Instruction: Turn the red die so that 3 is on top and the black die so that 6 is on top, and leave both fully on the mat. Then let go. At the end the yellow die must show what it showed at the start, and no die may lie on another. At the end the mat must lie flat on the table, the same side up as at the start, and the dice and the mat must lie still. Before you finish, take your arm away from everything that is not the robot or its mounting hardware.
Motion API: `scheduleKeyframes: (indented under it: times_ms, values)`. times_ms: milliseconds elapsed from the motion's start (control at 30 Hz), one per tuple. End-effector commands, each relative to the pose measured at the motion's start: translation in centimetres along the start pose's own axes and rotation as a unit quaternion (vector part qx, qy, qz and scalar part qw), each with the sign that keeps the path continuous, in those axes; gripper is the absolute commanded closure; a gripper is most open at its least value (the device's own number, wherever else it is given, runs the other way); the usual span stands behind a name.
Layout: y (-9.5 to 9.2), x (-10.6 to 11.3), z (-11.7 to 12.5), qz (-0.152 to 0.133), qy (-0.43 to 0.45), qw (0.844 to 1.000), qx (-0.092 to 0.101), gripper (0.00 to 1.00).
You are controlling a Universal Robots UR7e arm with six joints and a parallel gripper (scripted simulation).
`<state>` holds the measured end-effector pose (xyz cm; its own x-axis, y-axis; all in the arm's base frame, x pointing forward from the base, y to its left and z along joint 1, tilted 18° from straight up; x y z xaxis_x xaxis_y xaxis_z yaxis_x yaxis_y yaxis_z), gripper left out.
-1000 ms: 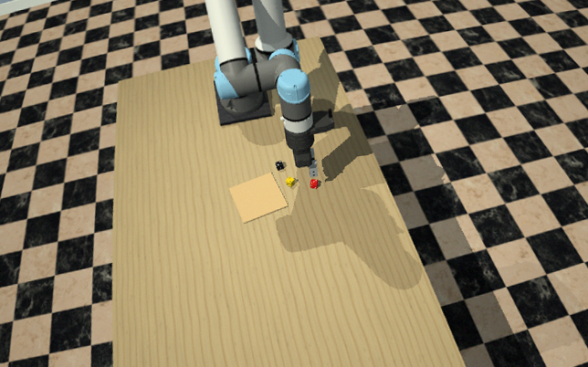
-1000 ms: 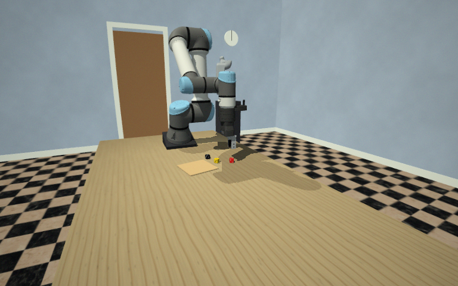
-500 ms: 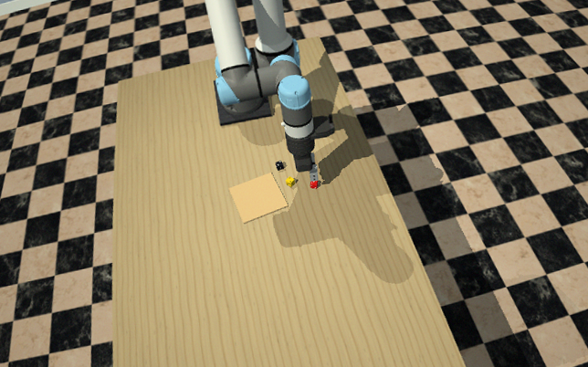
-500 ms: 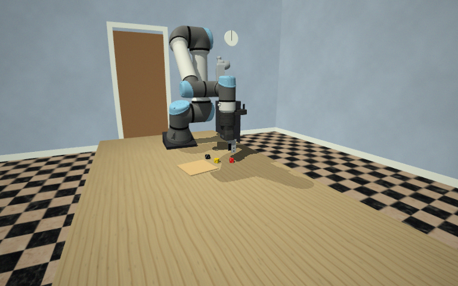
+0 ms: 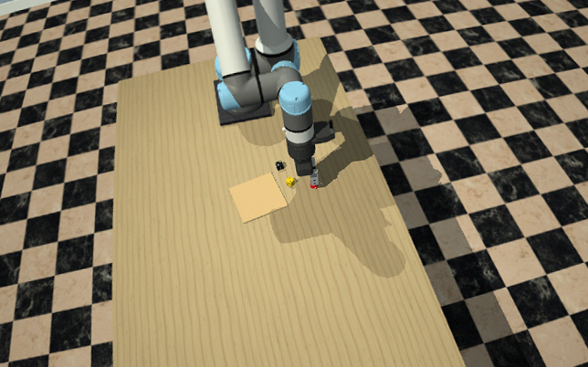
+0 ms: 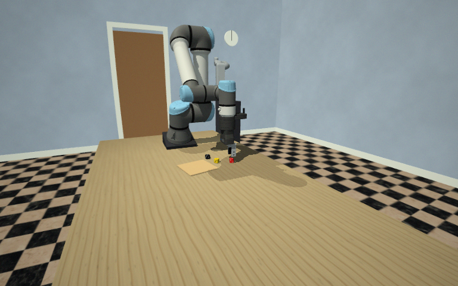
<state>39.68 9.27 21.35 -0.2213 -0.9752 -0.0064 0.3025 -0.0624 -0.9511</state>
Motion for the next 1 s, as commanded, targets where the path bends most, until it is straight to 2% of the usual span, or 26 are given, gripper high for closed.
scheduleKeyframes:
  times_ms: [0,967]
  values:
    - [0.70,-0.08,-0.20,0.000,-0.001,1.000,-0.001,0.30]
    - [0.98,-0.09,-0.20,0.000,-0.001,1.000,-0.001,0.30]
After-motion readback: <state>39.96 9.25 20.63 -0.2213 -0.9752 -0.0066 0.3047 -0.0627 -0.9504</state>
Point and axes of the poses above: the point where the finger pads meet when closed, its own y axis out along the fingers, its own z axis across the jaws, x = y × z, the point moved 8 cm from there along -y, back along the fingers
